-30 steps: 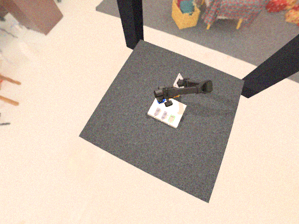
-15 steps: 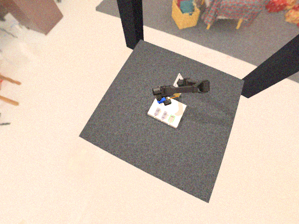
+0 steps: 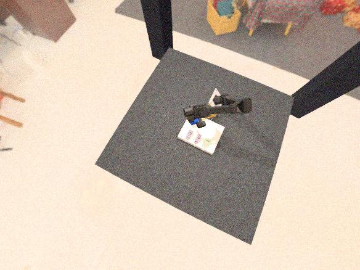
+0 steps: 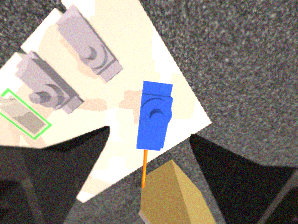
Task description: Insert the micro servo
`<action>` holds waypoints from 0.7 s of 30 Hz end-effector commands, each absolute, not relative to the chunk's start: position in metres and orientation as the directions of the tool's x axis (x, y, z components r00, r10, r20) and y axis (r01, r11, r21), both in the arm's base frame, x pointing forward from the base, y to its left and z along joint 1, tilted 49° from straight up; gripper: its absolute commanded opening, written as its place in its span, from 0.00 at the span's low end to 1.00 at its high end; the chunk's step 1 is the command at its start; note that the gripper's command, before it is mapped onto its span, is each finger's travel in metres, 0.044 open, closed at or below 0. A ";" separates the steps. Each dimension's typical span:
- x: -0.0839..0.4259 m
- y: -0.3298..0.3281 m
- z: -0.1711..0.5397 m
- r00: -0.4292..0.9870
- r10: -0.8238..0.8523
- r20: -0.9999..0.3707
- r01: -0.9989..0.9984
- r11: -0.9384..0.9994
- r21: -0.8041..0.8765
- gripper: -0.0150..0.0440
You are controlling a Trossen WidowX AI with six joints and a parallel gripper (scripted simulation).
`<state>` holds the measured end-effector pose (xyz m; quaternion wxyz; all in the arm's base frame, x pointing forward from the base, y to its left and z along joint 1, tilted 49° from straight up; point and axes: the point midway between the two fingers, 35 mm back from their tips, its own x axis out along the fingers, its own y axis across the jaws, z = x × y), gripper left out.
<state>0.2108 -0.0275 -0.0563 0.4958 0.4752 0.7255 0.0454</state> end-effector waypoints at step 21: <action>0.210 -0.031 -0.054 -0.060 0.739 -0.672 0.653 0.538 0.534 0.25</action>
